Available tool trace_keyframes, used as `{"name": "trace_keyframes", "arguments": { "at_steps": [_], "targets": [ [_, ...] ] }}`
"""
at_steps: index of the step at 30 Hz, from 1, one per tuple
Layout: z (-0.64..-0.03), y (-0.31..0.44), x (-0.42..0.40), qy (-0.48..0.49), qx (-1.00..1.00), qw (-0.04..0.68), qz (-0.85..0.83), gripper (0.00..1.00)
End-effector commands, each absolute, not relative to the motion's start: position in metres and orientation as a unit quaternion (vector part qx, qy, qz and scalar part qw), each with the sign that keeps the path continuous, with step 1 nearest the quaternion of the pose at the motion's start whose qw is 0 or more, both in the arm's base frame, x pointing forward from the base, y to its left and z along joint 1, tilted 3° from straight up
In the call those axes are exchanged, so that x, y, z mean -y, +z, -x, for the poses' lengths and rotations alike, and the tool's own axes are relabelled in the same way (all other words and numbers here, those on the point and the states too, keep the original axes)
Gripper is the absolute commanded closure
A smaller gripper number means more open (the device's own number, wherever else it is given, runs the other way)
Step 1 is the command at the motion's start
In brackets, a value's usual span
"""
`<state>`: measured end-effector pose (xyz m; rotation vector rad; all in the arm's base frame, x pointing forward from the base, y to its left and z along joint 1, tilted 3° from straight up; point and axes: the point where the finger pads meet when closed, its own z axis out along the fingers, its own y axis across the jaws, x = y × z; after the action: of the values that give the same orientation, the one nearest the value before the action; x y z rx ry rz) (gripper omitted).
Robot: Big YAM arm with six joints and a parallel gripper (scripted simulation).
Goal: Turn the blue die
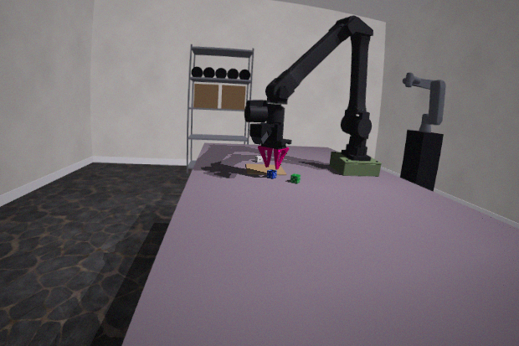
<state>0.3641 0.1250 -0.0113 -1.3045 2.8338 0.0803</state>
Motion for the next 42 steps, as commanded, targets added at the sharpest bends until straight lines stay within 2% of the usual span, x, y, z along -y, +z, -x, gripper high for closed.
{"name": "trace_keyframes", "arguments": {
  "at_steps": [1, 36, 42],
  "targets": [
    [-0.381, 0.002, -0.137, 0.024, -0.905, 0.04, 0.423, 0.61],
    [-0.381, 0.002, -0.137, 0.024, -0.905, 0.04, 0.423, 0.61],
    [-0.371, -0.013, -0.134, 0.026, -0.906, 0.022, 0.422, 0.61]
  ]
}}
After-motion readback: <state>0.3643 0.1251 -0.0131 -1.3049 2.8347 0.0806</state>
